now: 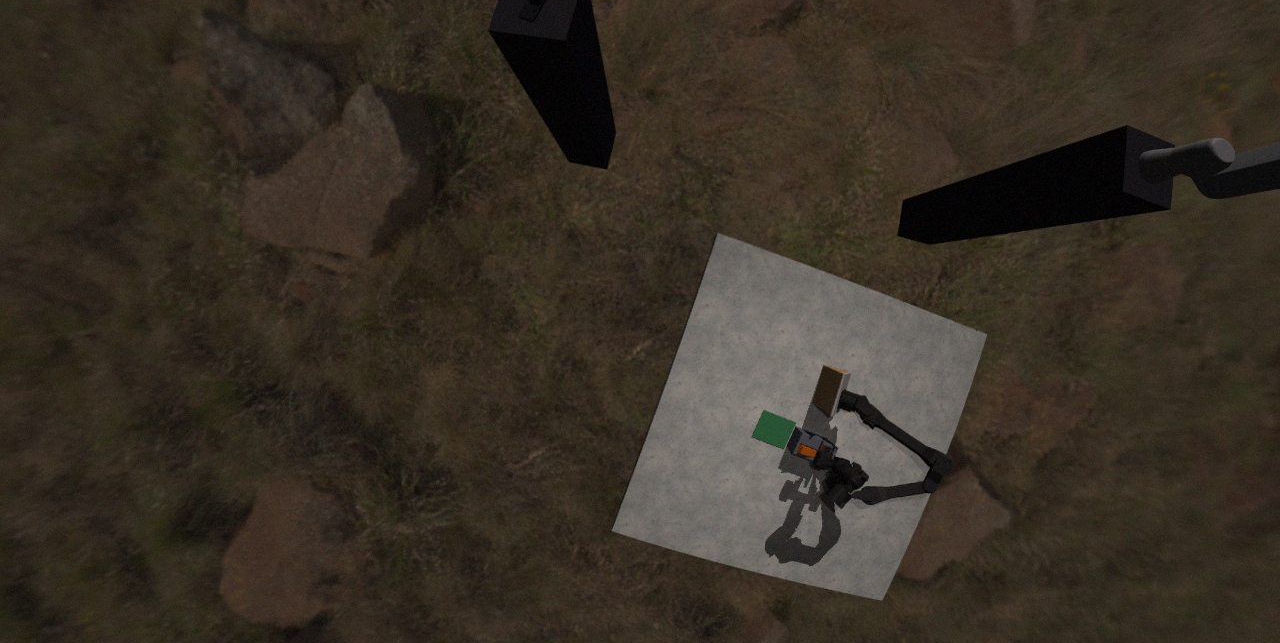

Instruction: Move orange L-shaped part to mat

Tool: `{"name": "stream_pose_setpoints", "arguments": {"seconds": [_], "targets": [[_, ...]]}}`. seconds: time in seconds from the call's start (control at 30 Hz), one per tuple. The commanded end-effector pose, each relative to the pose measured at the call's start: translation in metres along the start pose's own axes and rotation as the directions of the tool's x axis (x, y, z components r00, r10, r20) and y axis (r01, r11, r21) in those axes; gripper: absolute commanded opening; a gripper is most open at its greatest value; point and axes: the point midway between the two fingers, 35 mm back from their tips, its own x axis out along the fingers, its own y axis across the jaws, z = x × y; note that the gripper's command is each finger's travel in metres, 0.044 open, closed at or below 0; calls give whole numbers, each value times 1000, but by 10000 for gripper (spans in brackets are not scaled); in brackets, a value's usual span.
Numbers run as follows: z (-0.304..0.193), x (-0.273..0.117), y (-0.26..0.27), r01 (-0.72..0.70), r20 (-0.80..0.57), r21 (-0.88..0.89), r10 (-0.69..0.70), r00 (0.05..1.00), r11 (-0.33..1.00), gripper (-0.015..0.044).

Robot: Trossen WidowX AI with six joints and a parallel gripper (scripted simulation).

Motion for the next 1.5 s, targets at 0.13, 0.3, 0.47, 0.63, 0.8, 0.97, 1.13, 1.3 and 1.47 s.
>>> {"name": "stream_pose_setpoints", "arguments": {"seconds": [0.13, 0.3, 0.47, 0.63, 0.8, 0.97, 1.13, 1.3, 1.47], "targets": [[-3, 14, -1, 2, -6, 6, -2, 1000, 1000, 180], [-3, 20, -1, 1, -7, 6, -1, 1000, 1000, 180], [-3, 20, -1, 1, -7, 6, -1, 1000, 1000, 180], [-1, 18, 1, -7, 1, -3, 7, 1000, 1000, 180], [-1, 17, 2, -6, 0, -2, 6, 1000, 1000, 180], [-2, 8, 9, 0, -6, 5, 0, 1000, 1000, 180], [-2, 0, 10, 4, -6, 7, -4, 1000, 1000, 180], [2, -51, 2, 13, -4, 9, -13, 1000, 1000, 180], [-2, -91, -2, 6, -8, 8, -5, 1000, 1000, 180]]}}
